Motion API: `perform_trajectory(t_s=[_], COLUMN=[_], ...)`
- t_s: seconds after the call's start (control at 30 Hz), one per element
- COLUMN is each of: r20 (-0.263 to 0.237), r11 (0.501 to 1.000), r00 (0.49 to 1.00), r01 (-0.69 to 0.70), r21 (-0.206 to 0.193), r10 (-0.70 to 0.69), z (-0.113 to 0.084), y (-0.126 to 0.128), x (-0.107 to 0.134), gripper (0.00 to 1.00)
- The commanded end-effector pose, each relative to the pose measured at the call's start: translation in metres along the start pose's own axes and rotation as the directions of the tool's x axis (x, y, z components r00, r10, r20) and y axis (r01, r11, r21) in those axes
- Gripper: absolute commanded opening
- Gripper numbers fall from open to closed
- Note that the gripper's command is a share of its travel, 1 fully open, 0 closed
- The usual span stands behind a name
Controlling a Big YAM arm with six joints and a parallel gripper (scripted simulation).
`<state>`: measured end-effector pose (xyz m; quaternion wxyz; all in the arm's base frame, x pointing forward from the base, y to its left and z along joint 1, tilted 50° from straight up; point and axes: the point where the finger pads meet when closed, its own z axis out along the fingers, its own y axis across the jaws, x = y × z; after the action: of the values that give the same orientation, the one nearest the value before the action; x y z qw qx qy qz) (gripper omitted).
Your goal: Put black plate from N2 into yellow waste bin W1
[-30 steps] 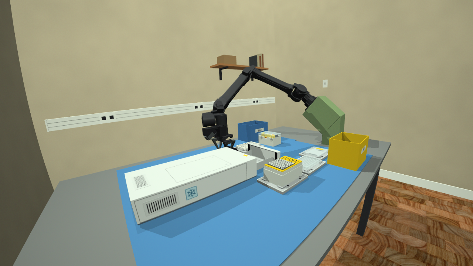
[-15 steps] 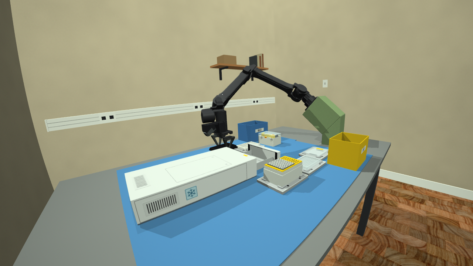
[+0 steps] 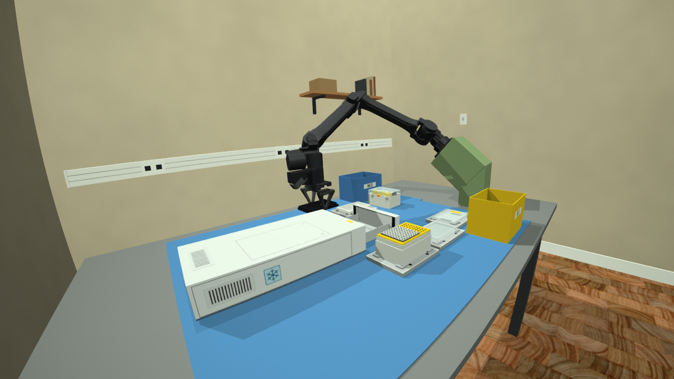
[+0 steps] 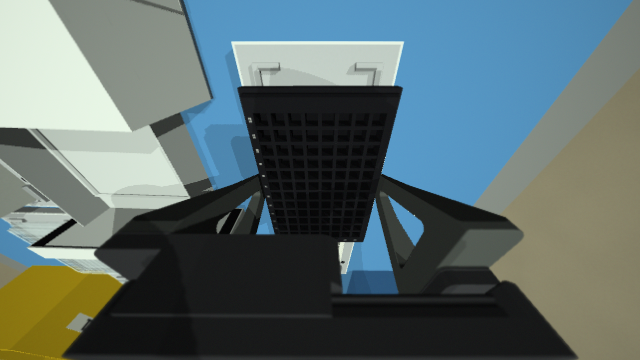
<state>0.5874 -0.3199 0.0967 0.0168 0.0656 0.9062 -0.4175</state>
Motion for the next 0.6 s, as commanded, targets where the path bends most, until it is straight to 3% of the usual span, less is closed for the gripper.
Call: perform_trajectory(t_s=[0.0,0.57], r20=[0.064,0.065], r11=[1.000,1.000], r00=[0.998,0.997], r01=[-0.028,-0.029], r21=[0.010,0.009], r10=[0.028,0.029], z=[-0.042,-0.062], y=[-0.010,-0.010], x=[-0.023,-0.022], gripper=[0.00,0.00])
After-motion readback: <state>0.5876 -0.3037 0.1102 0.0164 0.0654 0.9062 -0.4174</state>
